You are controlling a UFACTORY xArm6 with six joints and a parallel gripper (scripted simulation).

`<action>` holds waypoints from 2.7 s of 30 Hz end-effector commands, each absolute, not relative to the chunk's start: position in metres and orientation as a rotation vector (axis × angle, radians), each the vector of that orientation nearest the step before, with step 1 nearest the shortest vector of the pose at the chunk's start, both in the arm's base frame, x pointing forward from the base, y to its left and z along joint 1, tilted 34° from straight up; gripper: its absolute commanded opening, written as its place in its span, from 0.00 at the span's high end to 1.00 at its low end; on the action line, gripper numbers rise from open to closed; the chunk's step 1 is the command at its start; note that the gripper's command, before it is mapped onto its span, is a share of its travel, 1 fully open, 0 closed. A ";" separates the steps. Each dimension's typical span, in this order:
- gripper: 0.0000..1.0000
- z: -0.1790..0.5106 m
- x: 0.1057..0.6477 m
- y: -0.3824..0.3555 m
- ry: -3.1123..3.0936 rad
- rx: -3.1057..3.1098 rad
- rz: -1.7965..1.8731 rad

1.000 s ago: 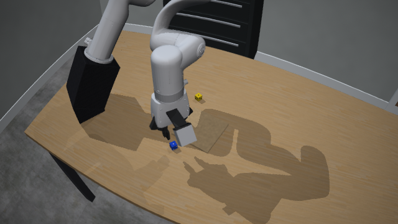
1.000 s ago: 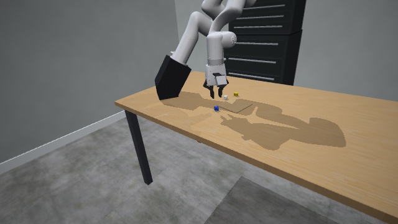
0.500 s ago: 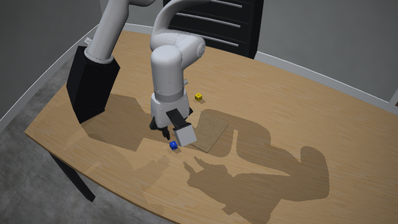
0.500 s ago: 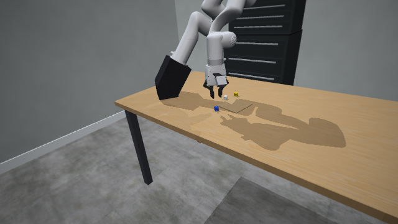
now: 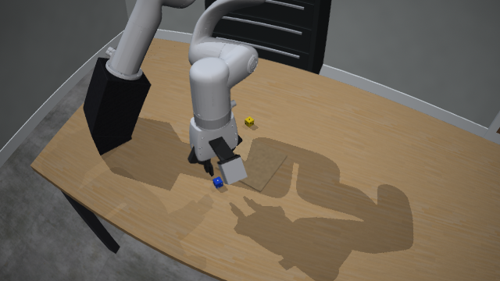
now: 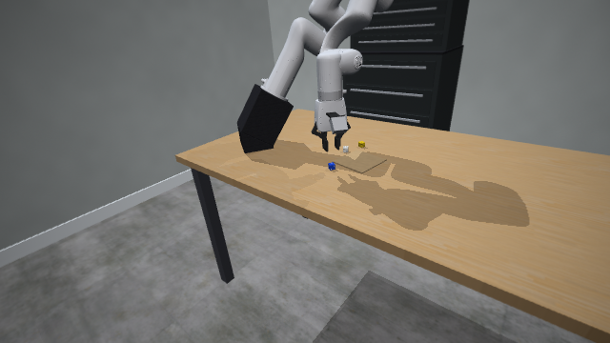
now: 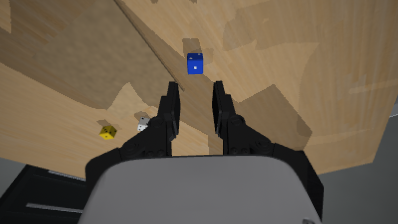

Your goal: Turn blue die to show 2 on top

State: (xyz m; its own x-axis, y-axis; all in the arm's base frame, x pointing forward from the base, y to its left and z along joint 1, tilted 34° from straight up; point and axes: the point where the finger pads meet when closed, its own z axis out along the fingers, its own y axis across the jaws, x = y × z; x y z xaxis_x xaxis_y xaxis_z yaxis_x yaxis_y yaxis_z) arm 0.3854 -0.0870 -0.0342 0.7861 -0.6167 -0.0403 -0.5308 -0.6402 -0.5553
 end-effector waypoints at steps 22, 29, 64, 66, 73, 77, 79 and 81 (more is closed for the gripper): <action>0.64 -0.056 0.395 -0.076 0.853 -2.419 -0.209; 0.64 -0.065 0.398 -0.071 0.853 -2.419 -0.209; 0.64 -0.076 0.402 -0.065 0.853 -2.419 -0.209; 0.64 -0.076 0.402 -0.065 0.853 -2.419 -0.209; 0.64 -0.076 0.402 -0.065 0.853 -2.419 -0.209; 0.64 -0.076 0.402 -0.065 0.853 -2.419 -0.209; 0.64 -0.076 0.402 -0.065 0.853 -2.419 -0.209; 0.64 -0.076 0.402 -0.065 0.853 -2.419 -0.209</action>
